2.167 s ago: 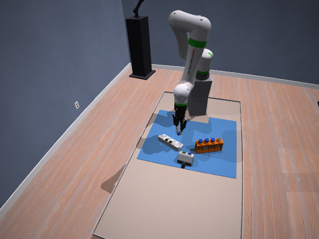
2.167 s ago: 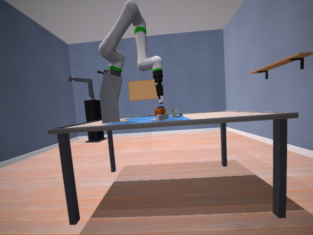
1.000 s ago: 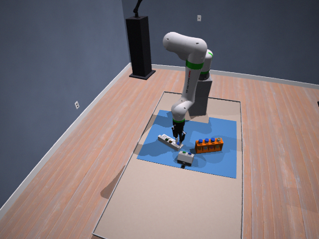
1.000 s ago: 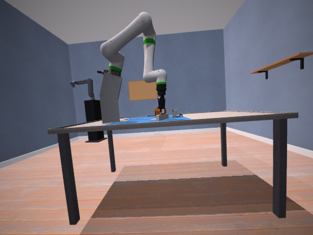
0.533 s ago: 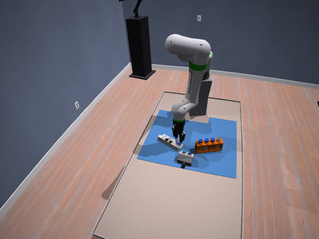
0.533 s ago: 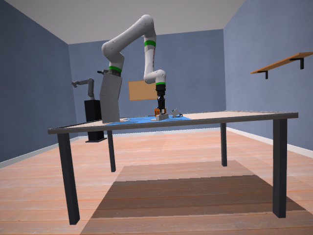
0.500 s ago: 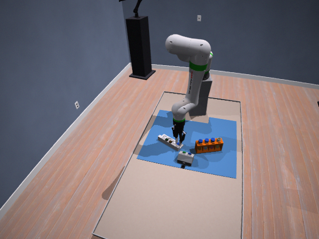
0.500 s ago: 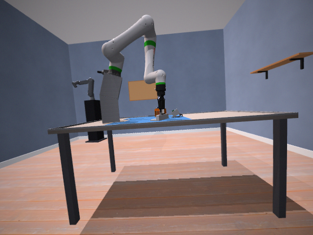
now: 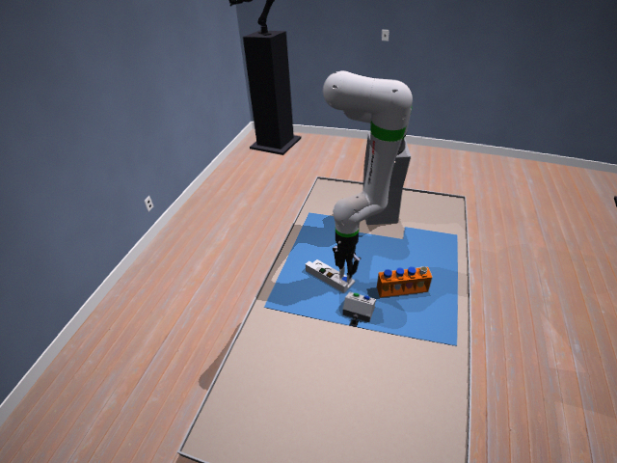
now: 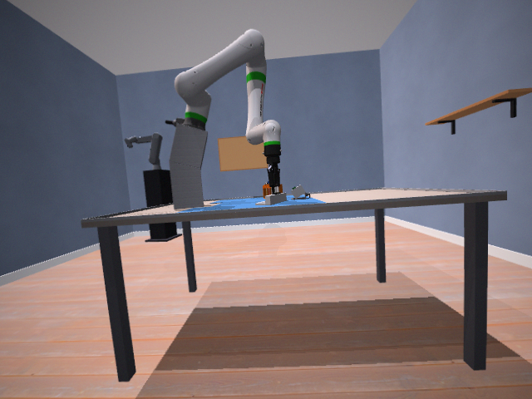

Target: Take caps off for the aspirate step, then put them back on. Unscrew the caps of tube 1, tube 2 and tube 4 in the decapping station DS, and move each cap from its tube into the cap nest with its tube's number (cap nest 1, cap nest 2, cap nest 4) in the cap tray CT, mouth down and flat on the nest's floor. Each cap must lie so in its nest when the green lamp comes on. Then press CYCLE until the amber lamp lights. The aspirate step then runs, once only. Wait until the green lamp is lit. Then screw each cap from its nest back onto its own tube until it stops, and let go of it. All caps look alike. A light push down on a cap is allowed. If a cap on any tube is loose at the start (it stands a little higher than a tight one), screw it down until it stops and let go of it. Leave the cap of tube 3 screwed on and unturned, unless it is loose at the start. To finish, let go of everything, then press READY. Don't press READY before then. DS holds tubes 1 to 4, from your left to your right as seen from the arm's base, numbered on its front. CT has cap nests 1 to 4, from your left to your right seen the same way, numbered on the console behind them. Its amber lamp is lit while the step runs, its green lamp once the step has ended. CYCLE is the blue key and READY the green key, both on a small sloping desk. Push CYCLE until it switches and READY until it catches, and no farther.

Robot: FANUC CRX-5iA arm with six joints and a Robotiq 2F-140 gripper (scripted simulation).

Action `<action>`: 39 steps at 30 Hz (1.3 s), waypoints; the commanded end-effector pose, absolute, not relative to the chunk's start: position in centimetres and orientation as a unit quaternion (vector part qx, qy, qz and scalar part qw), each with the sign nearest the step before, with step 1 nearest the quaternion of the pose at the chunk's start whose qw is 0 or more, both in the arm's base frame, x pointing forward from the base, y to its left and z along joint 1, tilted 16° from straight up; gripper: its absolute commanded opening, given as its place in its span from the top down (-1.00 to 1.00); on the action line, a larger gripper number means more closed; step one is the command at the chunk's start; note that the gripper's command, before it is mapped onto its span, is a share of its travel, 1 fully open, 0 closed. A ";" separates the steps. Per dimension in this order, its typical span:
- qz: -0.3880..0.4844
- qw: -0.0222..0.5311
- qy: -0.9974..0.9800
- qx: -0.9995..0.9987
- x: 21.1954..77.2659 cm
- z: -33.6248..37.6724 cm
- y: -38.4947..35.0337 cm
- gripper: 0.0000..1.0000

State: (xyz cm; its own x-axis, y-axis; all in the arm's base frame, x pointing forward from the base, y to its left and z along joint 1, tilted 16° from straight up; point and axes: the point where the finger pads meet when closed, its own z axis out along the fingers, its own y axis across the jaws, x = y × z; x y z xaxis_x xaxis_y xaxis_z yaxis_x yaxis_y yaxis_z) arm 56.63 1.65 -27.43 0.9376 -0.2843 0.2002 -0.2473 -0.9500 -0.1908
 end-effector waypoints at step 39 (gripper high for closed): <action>-0.115 0.081 0.135 -0.981 54.7 -19.9 0.6 0.41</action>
State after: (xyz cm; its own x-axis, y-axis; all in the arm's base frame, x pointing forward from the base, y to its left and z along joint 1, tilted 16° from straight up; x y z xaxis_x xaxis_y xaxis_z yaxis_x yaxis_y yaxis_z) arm 54.89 0.79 -20.97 0.9317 -0.2859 0.2241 -0.2466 -0.9508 -0.1878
